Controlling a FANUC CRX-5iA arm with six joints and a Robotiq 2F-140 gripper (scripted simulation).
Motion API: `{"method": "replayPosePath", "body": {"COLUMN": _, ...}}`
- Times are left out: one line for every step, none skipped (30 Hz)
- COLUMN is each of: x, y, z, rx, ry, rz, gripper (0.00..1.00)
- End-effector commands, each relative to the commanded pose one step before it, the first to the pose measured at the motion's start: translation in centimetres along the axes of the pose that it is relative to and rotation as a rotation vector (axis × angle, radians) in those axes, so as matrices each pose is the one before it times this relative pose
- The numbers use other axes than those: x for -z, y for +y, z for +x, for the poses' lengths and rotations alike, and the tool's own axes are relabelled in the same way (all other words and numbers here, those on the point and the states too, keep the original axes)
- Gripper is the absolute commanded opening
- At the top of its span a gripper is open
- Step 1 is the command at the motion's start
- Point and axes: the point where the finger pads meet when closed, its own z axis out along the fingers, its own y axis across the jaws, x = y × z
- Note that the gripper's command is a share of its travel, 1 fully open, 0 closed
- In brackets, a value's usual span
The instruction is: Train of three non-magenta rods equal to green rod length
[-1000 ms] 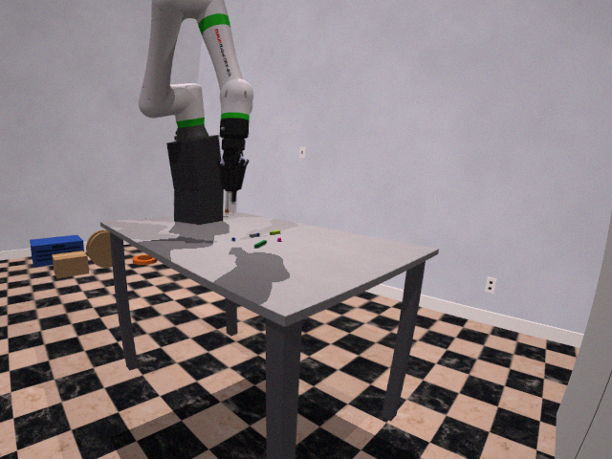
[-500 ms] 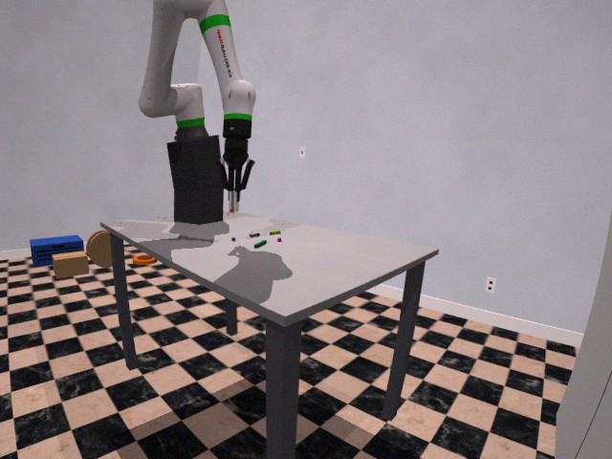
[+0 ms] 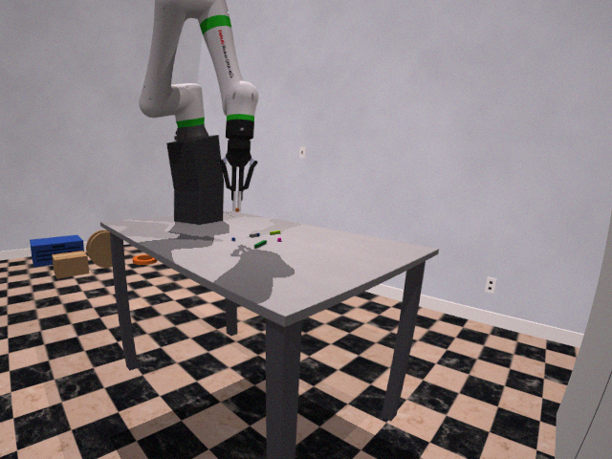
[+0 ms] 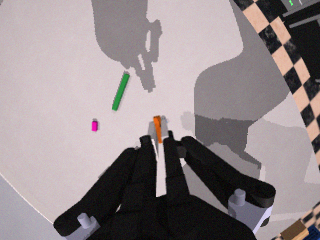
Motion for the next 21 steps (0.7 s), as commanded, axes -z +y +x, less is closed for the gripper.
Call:
{"method": "replayPosePath", "body": {"x": 0.047, "y": -0.361, "z": -0.358, "rx": 0.16313, "ry": -0.03774, "rz": 0.00253, "gripper": 0.03}}
{"method": "replayPosePath", "body": {"x": 0.002, "y": -0.086, "z": -0.07, "rx": 0.033, "ry": -0.00001, "rz": 0.00004, "gripper": 0.03}}
{"method": "replayPosePath", "body": {"x": 0.0, "y": 0.0, "z": 0.0, "rx": 0.0, "ry": 0.0, "rz": 0.0, "gripper": 0.03}}
{"method": "replayPosePath", "body": {"x": 0.0, "y": 0.0, "z": 0.0, "rx": 0.0, "ry": 0.0, "rz": 0.0, "gripper": 0.03}}
{"method": "replayPosePath", "body": {"x": 0.006, "y": -0.257, "z": -0.196, "rx": 0.09614, "ry": -0.00004, "rz": 0.00013, "gripper": 0.03}}
{"method": "replayPosePath", "body": {"x": 0.002, "y": -0.073, "z": -0.046, "rx": 0.02566, "ry": -0.00001, "rz": 0.00004, "gripper": 0.03}}
{"method": "replayPosePath", "body": {"x": 0.002, "y": -0.08, "z": -0.048, "rx": 0.02768, "ry": -0.00001, "rz": 0.00004, "gripper": 0.03}}
{"method": "replayPosePath", "body": {"x": 0.002, "y": -0.093, "z": -0.052, "rx": 0.03159, "ry": -0.00001, "rz": 0.00005, "gripper": 0.03}}
{"method": "replayPosePath", "body": {"x": 0.002, "y": -0.098, "z": -0.051, "rx": 0.03297, "ry": -0.00001, "rz": 0.00005, "gripper": 0.03}}
{"method": "replayPosePath", "body": {"x": 0.002, "y": -0.1, "z": -0.049, "rx": 0.03312, "ry": -0.00001, "rz": 0.00005, "gripper": 0.03}}
{"method": "replayPosePath", "body": {"x": 0.002, "y": -0.101, "z": -0.046, "rx": 0.03304, "ry": -0.00001, "rz": 0.00005, "gripper": 0.03}}
{"method": "replayPosePath", "body": {"x": 0.002, "y": -0.103, "z": -0.042, "rx": 0.03297, "ry": -0.00001, "rz": 0.00006, "gripper": 0.03}}
{"method": "replayPosePath", "body": {"x": 0.002, "y": -0.104, "z": -0.039, "rx": 0.03297, "ry": -0.00001, "rz": 0.00006, "gripper": 0.03}}
{"method": "replayPosePath", "body": {"x": 0.002, "y": -0.105, "z": -0.036, "rx": 0.03295, "ry": -0.00001, "rz": 0.00006, "gripper": 0.03}}
{"method": "replayPosePath", "body": {"x": 0.002, "y": -0.106, "z": -0.033, "rx": 0.03296, "ry": -0.00001, "rz": 0.00006, "gripper": 0.03}}
{"method": "replayPosePath", "body": {"x": 0.002, "y": -0.107, "z": -0.03, "rx": 0.03294, "ry": -0.00001, "rz": 0.00006, "gripper": 0.03}}
{"method": "replayPosePath", "body": {"x": 0.002, "y": -0.108, "z": -0.027, "rx": 0.03295, "ry": 0.0, "rz": 0.00006, "gripper": 0.03}}
{"method": "replayPosePath", "body": {"x": 0.002, "y": -0.108, "z": -0.023, "rx": 0.03295, "ry": 0.0, "rz": 0.00007, "gripper": 0.03}}
{"method": "replayPosePath", "body": {"x": 0.002, "y": -0.109, "z": -0.02, "rx": 0.03294, "ry": 0.0, "rz": 0.00007, "gripper": 0.03}}
{"method": "replayPosePath", "body": {"x": 0.0, "y": 0.0, "z": 0.0, "rx": 0.0, "ry": 0.0, "rz": 0.0, "gripper": 0.03}}
{"method": "replayPosePath", "body": {"x": 0.0, "y": 0.0, "z": 0.0, "rx": 0.0, "ry": 0.0, "rz": 0.0, "gripper": 0.03}}
